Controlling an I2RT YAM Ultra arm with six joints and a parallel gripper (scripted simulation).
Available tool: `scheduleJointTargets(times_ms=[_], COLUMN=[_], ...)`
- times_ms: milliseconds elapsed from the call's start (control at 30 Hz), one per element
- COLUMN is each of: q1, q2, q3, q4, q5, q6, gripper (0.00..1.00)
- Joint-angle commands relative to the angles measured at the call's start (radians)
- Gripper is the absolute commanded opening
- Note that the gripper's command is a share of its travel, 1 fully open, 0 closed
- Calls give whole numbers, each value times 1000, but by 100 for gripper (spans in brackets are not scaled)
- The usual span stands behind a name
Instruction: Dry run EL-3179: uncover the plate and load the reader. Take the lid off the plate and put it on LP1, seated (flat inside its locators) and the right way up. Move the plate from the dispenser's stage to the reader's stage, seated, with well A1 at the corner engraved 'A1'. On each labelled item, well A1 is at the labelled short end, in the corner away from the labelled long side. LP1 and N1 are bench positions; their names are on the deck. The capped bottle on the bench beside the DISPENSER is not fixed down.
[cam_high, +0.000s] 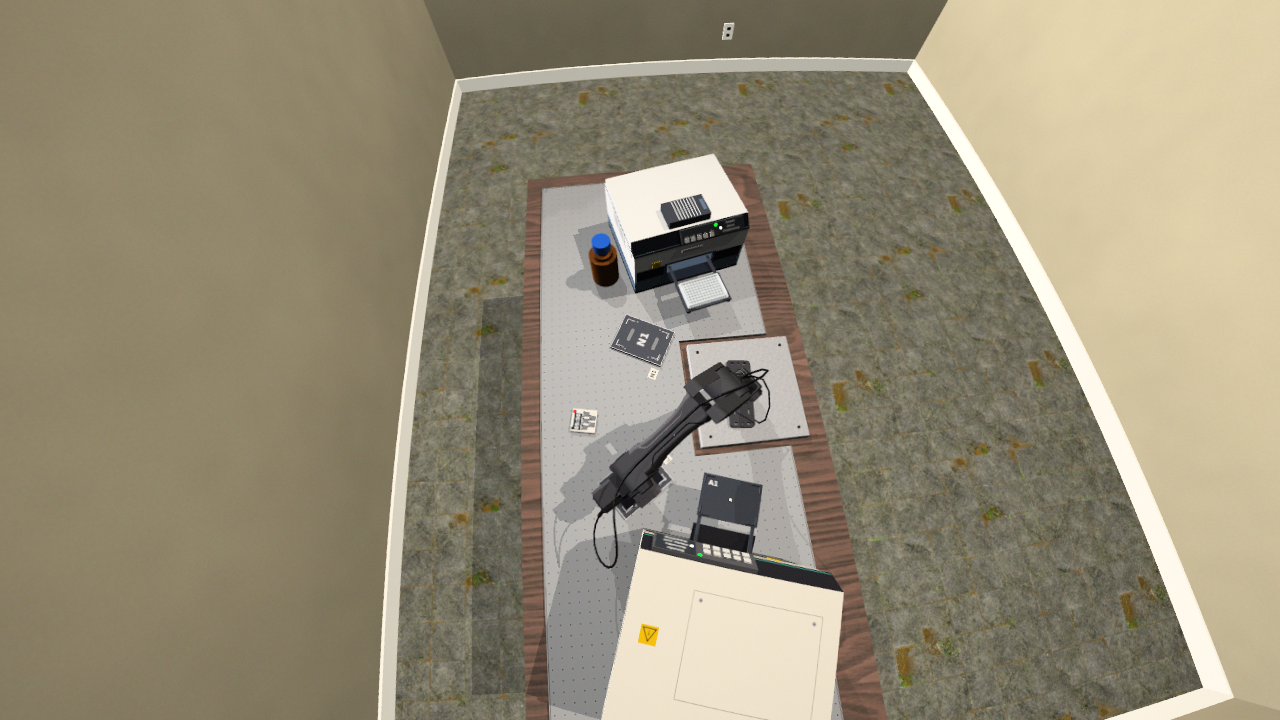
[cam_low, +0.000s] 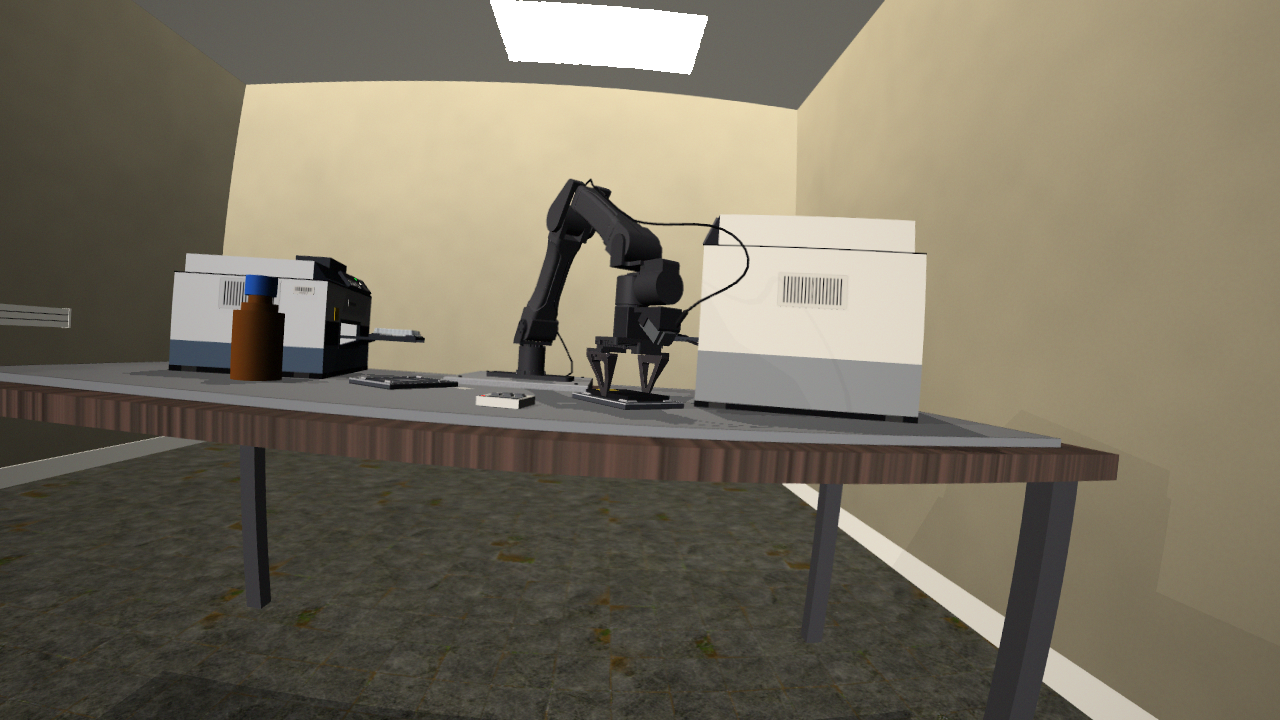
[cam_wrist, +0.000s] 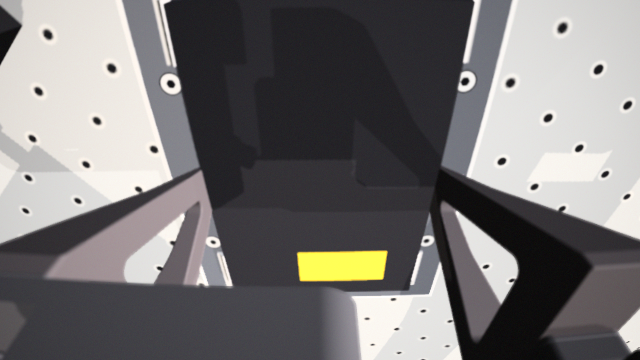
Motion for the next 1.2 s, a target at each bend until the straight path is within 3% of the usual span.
scheduleJointTargets(times_ms=[0, 133, 167, 1033, 1167], q1=[-1, -1, -1, -4, -4], q2=[-11, -11, -11, -30, -39], q3=[1, 1, 1, -2, 33], q4=[7, 7, 7, 11, -26], q5=[1, 1, 1, 2, 2], q6=[-2, -2, -2, -5, -5], gripper=[85, 85, 100, 100, 100])
